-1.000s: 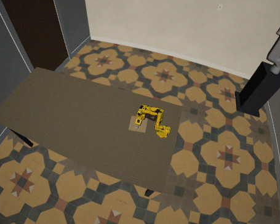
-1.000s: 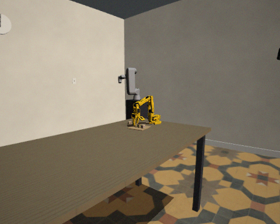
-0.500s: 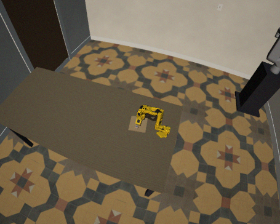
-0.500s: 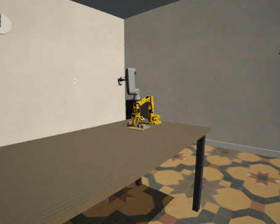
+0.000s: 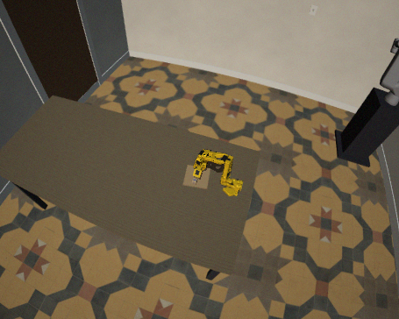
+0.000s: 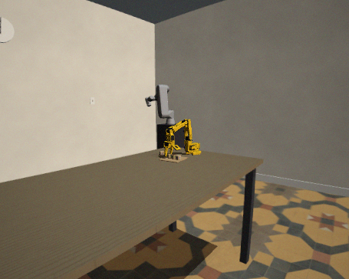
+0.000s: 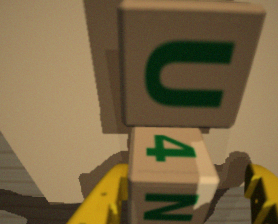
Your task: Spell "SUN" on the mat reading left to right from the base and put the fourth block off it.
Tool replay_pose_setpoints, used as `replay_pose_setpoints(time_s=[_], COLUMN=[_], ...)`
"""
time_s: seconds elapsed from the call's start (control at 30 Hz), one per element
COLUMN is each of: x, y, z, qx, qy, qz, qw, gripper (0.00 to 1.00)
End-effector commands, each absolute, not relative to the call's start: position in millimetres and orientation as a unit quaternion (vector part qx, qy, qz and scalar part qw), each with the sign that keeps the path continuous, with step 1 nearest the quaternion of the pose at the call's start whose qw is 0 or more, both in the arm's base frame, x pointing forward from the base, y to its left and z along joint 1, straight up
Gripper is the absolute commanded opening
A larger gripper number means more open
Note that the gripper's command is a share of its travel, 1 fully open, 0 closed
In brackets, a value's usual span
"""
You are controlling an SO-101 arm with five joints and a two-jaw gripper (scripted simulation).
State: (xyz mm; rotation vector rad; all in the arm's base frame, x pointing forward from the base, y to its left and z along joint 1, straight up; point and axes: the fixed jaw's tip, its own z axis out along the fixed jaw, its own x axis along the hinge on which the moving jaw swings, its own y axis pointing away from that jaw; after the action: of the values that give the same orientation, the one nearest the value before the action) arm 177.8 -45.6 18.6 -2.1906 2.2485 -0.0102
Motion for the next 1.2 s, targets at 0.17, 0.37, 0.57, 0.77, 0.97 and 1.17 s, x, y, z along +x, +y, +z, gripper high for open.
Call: replay_pose_setpoints(time_s=[0.17, 0.37, 0.57, 0.77, 0.97, 1.17], x=[186.9, 186.9, 187.3, 188.3, 187.7, 184.7], y=[-46.8, -46.8, -47.0, -47.2, -47.0, -46.3], z=[28.1, 28.1, 31.5, 46.9, 61.7, 80.8], qx=[-0.701, -0.701, -0.701, -0.701, -0.701, -0.701], qy=[0.713, 0.713, 0.713, 0.713, 0.713, 0.713], qz=[-0.032, -0.032, -0.032, -0.032, -0.032, -0.032], qw=[0.02, 0.02, 0.02, 0.02, 0.02, 0.02], gripper=[0.33, 0.33, 0.33, 0.33, 0.33, 0.33])
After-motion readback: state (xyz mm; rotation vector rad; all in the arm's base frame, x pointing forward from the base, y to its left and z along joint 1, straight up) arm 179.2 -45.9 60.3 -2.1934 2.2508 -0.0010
